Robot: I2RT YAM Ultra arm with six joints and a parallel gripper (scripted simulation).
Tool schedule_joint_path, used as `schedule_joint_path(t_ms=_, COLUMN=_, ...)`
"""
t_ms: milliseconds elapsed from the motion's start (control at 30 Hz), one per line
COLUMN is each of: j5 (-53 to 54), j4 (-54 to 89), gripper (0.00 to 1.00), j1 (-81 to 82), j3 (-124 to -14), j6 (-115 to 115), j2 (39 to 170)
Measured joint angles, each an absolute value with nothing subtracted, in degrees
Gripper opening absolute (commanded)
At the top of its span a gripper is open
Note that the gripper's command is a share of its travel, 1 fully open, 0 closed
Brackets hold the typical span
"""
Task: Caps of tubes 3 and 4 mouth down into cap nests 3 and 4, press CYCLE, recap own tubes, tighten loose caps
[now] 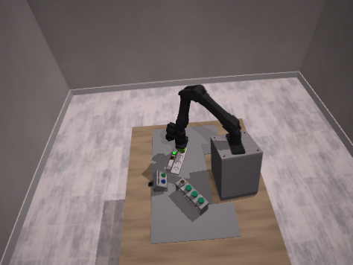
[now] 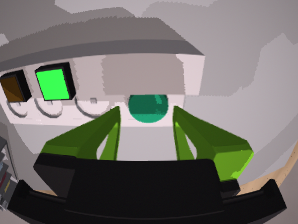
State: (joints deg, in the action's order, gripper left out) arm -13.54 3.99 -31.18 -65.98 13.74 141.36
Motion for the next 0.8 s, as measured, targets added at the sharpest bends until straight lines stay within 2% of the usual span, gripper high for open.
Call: schedule_joint_path(t_ms=800, j5=-13.52, j4=4.43, gripper=0.47, j1=-31.31, j3=-66.67, j6=13.91, j2=141.4)
